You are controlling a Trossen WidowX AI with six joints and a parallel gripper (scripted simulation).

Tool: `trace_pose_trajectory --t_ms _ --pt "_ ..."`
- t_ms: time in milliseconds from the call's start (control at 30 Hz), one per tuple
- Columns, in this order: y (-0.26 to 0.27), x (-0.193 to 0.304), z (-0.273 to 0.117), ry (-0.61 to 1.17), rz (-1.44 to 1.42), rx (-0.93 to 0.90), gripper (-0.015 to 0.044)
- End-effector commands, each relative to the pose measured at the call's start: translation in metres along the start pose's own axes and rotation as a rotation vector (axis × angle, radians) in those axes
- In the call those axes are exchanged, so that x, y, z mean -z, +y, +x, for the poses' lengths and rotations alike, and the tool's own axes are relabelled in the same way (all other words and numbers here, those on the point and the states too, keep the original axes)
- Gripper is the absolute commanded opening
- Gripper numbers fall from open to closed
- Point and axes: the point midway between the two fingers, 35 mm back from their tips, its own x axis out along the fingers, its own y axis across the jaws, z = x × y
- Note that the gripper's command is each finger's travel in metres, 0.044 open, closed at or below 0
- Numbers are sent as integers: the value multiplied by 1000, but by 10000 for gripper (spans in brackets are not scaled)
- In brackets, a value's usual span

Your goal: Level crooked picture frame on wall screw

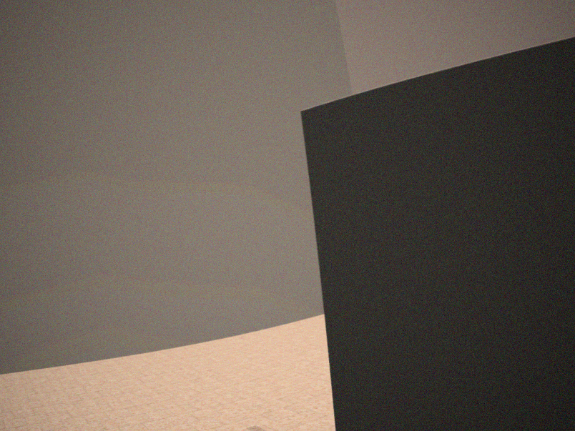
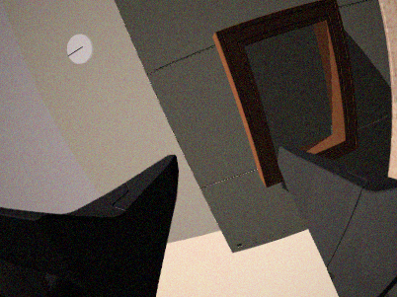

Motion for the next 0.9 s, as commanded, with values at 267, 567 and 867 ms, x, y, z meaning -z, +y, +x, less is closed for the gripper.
trace_pose_trajectory --t_ms 267,567,867 --pt "20 1 -15 8 52 -3 260" --pt "20 1 -15 8 52 -3 260" --pt "20 1 -15 8 52 -3 260"
